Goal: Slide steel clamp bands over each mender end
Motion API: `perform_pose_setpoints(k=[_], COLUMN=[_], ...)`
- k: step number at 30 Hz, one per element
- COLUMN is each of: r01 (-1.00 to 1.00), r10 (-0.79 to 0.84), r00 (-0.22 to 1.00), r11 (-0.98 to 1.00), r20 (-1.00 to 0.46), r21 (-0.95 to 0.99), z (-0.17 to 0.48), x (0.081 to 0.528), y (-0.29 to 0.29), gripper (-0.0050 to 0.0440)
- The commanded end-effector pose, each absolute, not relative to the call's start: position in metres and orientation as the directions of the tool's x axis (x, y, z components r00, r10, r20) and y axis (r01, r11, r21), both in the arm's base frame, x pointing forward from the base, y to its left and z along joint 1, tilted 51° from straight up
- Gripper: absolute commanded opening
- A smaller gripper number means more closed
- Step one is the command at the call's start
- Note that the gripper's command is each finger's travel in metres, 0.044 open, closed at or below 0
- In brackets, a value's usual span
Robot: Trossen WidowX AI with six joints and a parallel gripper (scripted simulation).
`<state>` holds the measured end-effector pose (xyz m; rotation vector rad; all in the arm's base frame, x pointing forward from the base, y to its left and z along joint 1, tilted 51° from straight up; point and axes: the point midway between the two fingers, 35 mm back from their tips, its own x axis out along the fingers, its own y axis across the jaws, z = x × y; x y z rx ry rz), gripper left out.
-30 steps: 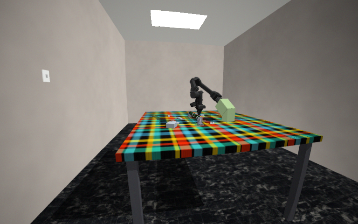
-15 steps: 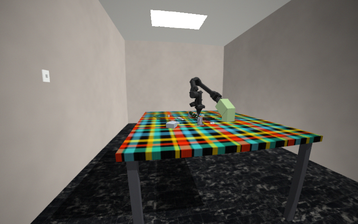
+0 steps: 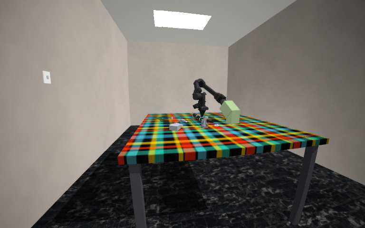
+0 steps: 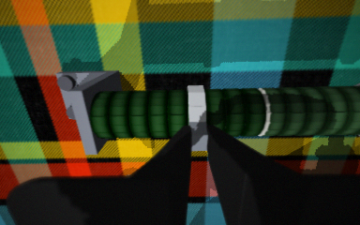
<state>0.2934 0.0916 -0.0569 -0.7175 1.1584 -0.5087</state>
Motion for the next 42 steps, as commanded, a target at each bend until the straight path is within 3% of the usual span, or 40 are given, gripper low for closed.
perform_pose_setpoints(k=[1,42], r01=[0.001,0.001], r10=[-0.696,-0.696], r00=[0.333,0.333], r11=[0.674,0.674], r20=[-0.636,-0.636], r21=[-0.738,-0.738], z=[-0.052,-0.024], x=[0.293,0.294], y=[0.087,0.062], gripper=[0.0,0.0])
